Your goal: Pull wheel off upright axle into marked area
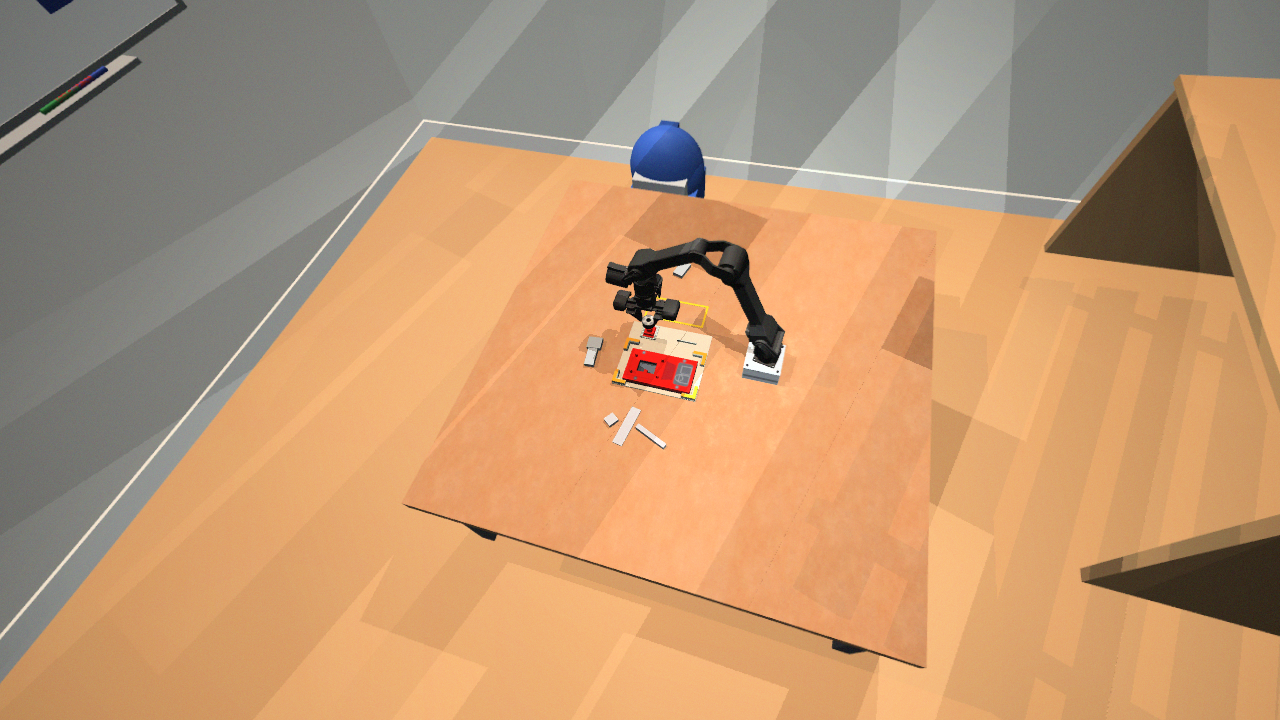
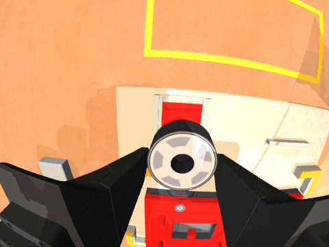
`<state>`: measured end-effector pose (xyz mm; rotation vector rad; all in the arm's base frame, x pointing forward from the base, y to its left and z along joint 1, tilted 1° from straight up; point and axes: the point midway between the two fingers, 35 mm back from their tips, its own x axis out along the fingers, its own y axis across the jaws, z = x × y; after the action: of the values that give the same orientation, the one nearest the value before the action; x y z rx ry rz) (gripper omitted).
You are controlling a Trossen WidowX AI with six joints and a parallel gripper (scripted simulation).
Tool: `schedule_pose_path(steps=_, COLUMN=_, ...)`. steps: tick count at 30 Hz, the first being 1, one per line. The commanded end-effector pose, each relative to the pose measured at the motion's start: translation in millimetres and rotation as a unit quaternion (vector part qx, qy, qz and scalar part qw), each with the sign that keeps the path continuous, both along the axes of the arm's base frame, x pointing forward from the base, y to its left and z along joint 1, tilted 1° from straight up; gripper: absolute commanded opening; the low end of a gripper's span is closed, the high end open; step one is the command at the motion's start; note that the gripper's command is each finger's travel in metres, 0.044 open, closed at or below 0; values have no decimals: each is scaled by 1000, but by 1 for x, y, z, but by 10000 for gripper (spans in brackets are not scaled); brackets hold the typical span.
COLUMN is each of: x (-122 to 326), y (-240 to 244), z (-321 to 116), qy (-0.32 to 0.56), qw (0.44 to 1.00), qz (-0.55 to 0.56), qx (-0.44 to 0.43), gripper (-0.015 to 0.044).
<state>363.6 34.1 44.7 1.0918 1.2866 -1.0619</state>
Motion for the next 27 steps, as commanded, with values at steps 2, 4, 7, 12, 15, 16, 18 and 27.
schedule_pose_path(steps=2, x=1, y=0, z=6, qy=-4, qw=1000, qz=1, qx=-2, gripper=0)
schedule_pose_path(steps=4, x=1, y=0, z=6, qy=-4, qw=1000, qz=1, qx=-2, gripper=0)
schedule_pose_path(steps=7, x=1, y=0, z=7, qy=-4, qw=1000, qz=1, qx=-2, gripper=0)
schedule_pose_path(steps=12, x=1, y=0, z=9, qy=-4, qw=1000, qz=1, qx=-2, gripper=0)
schedule_pose_path(steps=15, x=1, y=0, z=10, qy=-4, qw=1000, qz=1, qx=-2, gripper=0)
schedule_pose_path(steps=16, x=1, y=0, z=10, qy=-4, qw=1000, qz=1, qx=-2, gripper=0)
schedule_pose_path(steps=18, x=0, y=0, z=11, qy=-4, qw=1000, qz=2, qx=-2, gripper=0)
schedule_pose_path(steps=27, x=1, y=0, z=21, qy=-4, qw=1000, qz=2, qx=-2, gripper=0)
